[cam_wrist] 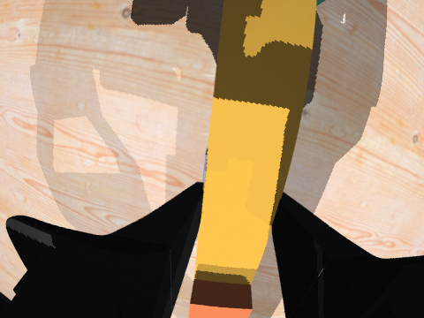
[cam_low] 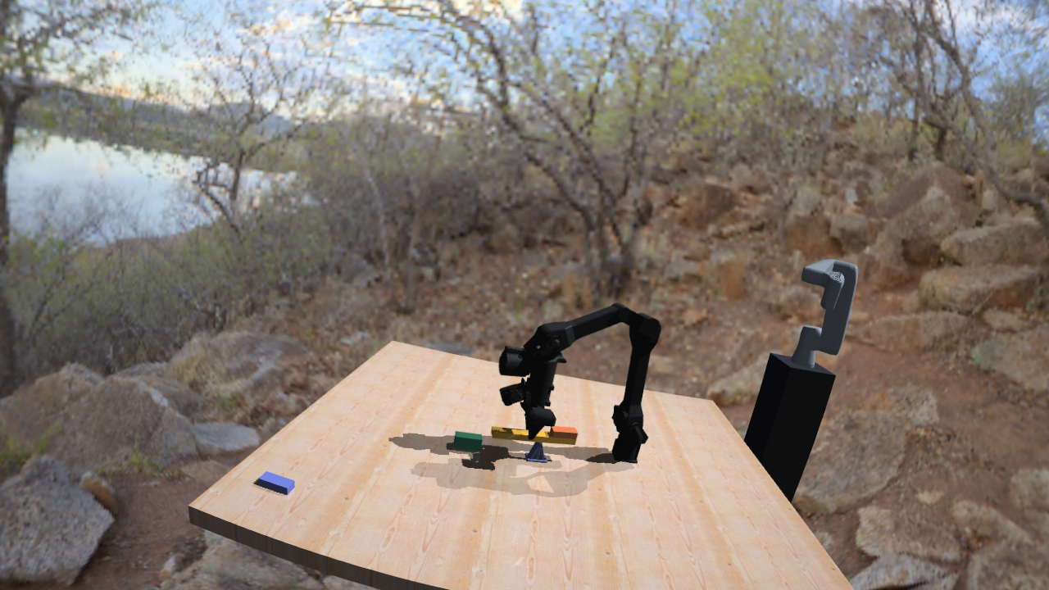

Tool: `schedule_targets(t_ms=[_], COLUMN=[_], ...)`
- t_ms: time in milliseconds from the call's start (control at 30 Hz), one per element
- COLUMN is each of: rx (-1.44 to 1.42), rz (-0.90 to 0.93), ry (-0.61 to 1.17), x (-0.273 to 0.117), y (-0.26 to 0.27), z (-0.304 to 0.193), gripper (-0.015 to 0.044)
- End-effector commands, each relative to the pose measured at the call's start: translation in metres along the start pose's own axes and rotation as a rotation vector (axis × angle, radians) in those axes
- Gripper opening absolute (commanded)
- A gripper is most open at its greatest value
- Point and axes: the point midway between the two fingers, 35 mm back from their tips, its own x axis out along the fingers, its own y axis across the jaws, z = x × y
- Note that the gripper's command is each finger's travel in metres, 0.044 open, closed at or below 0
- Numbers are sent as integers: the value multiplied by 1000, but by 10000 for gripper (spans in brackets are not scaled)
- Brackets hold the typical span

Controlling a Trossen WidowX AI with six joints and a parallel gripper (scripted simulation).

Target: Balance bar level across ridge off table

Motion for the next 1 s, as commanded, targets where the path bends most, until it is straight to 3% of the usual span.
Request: schedule_targets(t_ms=[0,767,967], rx=[0,0,0], rz=[0,0,0], ry=[0,0,0], x=[0,0,0], y=[0,0,0], z=[0,0,0], gripper=[0,0,157])
